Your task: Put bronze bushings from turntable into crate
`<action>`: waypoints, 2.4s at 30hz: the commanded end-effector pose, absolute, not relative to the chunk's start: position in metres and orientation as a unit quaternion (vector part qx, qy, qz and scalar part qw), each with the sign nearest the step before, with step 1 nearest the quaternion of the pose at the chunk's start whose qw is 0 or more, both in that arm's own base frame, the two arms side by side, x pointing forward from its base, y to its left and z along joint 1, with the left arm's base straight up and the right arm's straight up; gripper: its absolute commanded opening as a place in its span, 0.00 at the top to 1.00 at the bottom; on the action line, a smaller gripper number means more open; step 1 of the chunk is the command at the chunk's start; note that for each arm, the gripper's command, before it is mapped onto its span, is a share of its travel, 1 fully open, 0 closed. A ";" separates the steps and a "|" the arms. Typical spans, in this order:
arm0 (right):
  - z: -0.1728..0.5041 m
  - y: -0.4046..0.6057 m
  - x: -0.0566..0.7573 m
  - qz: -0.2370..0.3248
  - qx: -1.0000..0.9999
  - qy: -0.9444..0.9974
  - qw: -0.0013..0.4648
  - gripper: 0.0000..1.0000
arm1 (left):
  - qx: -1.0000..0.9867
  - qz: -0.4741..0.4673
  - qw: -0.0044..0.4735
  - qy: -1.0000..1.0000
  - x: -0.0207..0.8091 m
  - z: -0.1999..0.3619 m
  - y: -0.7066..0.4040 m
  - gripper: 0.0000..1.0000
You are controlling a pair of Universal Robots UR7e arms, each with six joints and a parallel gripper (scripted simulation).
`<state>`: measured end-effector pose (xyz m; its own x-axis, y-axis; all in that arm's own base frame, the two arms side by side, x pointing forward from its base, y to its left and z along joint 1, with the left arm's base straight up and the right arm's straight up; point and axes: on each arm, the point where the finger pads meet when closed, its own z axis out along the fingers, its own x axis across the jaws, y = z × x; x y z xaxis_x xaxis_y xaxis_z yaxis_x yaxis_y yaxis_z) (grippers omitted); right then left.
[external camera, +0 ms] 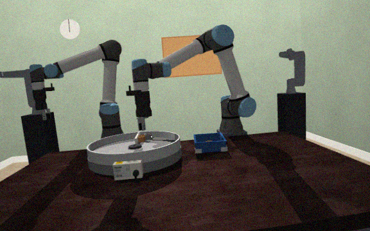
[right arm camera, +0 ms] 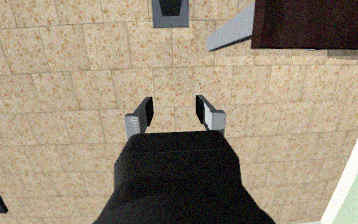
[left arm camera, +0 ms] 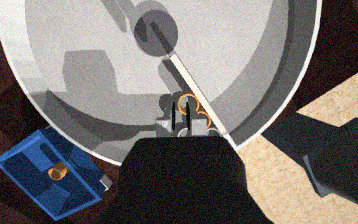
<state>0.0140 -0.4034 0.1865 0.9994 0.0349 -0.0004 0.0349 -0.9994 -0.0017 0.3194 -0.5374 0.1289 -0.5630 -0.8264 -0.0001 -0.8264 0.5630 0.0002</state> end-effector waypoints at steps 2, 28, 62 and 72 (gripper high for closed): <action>0.187 -0.404 0.014 0.000 -1.000 -0.017 0.000 0.00 | 0.467 0.001 0.000 -0.884 0.320 0.111 -0.538 0.61; 0.187 -0.404 0.014 0.000 -1.000 -0.017 0.000 0.00 | 0.467 0.001 0.000 -0.884 0.320 0.110 -0.538 0.61; 0.187 -0.404 0.014 0.000 -1.000 -0.017 0.000 0.00 | 0.467 0.001 0.000 -0.884 0.320 0.101 -0.538 0.61; 0.187 -0.404 0.014 0.000 -1.000 -0.017 0.000 0.00 | 0.467 0.001 0.000 -0.884 0.320 0.101 -0.538 0.61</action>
